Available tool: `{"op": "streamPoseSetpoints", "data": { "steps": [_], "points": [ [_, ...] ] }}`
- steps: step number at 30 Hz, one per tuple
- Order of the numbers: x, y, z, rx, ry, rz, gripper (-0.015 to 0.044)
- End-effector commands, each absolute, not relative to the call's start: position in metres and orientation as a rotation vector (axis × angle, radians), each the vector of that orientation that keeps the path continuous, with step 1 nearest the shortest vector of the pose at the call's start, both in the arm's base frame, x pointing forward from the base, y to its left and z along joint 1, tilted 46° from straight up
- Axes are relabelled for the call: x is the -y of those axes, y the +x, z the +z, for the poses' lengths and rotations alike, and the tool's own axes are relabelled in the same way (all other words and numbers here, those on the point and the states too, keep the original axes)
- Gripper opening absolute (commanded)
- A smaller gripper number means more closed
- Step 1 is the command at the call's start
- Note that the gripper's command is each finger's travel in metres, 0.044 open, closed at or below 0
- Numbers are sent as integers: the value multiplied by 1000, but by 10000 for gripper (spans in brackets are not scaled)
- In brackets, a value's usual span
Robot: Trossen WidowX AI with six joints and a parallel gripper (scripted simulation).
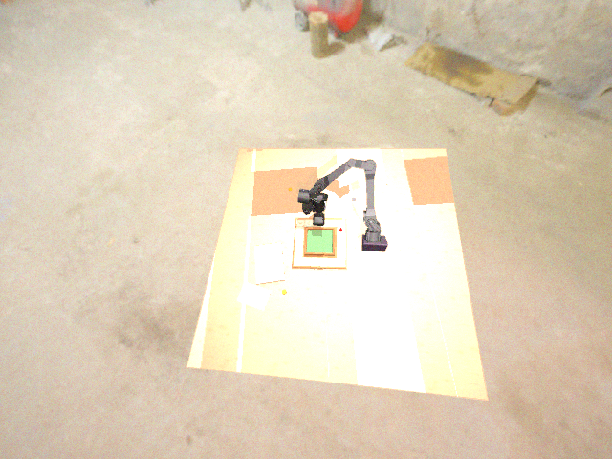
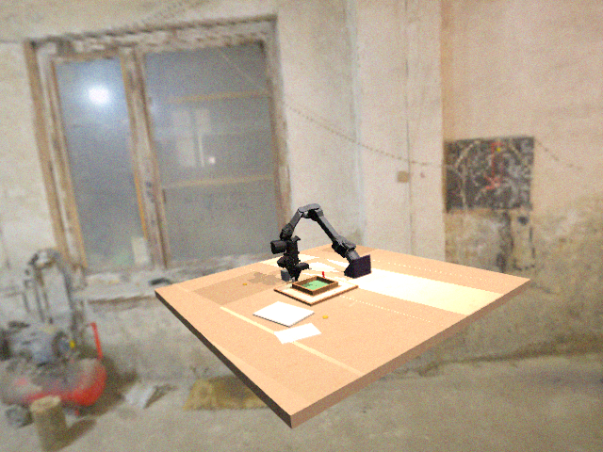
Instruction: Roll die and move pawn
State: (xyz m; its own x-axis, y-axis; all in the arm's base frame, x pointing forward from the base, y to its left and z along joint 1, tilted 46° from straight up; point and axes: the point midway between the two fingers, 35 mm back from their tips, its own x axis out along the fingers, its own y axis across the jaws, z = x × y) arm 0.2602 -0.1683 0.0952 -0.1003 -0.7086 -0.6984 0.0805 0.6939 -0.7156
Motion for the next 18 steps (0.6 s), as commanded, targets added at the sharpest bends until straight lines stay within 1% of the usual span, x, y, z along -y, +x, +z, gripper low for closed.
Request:
{"op": "streamPoseSetpoints", "data": {
  "steps": [1,18],
  "points": [
    [171,259,96,-1543,-535,-730,0],
    [107,277,150,-1545,-523,-719,0]
  ]
}}
